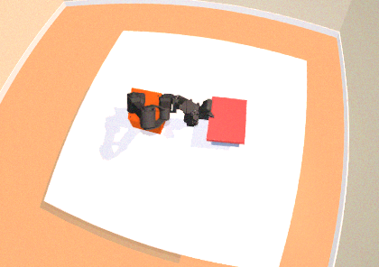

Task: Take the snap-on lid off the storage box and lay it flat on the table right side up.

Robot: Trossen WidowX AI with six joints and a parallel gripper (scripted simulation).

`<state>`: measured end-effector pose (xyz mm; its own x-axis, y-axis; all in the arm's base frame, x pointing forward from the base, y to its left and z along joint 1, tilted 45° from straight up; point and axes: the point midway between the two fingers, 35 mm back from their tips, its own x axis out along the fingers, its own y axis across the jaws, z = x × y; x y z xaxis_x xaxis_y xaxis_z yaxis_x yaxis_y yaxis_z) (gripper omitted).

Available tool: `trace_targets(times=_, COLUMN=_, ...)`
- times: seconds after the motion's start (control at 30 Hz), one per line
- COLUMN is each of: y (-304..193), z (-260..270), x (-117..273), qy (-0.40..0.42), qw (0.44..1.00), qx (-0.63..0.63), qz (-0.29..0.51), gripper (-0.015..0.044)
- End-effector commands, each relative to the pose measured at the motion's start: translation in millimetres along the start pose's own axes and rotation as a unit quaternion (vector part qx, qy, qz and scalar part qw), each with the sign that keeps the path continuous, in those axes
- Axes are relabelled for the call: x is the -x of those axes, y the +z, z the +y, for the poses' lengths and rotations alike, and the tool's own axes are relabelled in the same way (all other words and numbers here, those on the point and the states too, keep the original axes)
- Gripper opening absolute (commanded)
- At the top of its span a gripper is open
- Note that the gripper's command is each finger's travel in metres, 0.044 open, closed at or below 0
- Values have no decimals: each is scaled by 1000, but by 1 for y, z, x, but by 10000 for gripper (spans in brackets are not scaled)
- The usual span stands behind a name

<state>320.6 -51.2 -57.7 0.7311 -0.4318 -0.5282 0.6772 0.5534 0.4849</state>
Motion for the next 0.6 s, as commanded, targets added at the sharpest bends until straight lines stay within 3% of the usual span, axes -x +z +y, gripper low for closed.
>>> trace_targets(times=0.0, y=0, z=1, x=1, qy=0, qw=1000, qx=0, qz=0, gripper=0)
trace_targets(times=0.57, y=0, z=3, x=3, qy=0, qw=1000, qx=0, qz=0, gripper=0)
